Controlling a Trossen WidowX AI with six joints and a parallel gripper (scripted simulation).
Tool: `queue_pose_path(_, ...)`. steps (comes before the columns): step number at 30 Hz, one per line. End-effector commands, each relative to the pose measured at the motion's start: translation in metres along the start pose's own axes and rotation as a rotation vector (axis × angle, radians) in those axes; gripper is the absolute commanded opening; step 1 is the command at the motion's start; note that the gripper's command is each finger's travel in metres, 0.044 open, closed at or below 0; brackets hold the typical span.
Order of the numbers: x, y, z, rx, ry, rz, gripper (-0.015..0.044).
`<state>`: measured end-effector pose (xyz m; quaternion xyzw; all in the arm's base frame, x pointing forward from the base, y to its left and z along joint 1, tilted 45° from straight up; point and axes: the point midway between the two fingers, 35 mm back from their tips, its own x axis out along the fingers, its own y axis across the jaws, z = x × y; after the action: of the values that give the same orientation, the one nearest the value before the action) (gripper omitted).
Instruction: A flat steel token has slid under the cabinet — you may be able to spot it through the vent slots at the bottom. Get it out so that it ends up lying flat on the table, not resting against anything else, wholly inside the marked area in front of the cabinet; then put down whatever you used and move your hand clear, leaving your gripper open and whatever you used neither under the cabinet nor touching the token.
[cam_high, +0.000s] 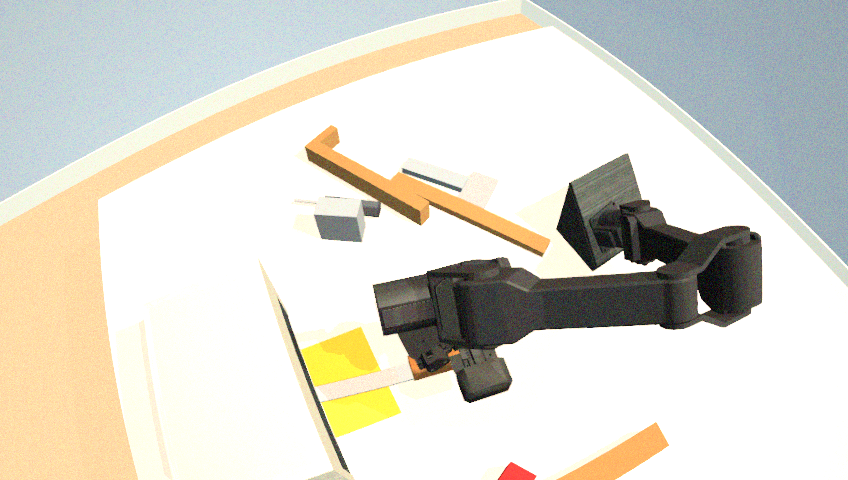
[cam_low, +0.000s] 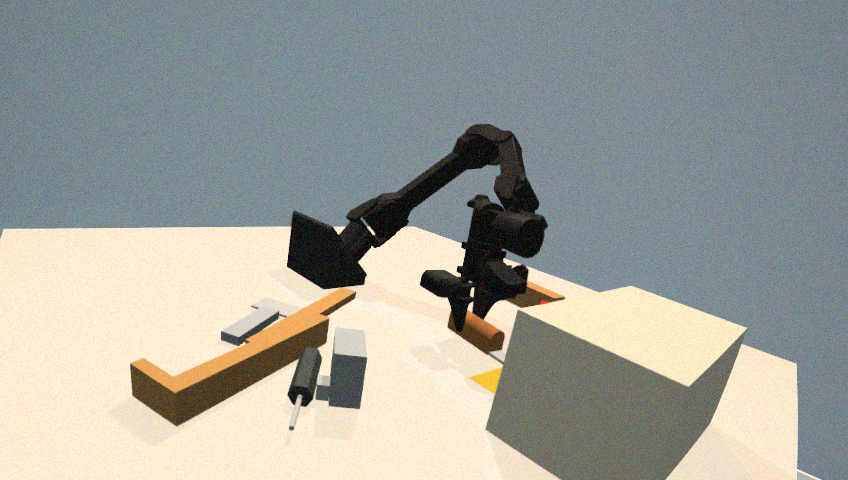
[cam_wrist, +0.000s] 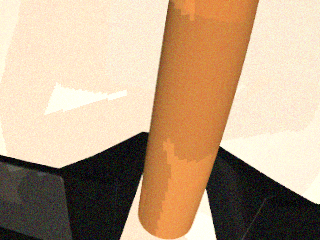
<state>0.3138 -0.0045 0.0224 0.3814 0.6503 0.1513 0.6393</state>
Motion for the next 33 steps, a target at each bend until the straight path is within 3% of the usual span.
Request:
queue_pose_path(1,0.001,0.0,-0.005,0.001,0.004,-0.001,0.0)
queue_pose_path(33,0.001,0.001,-0.042,0.003,0.006,-0.001,0.0)
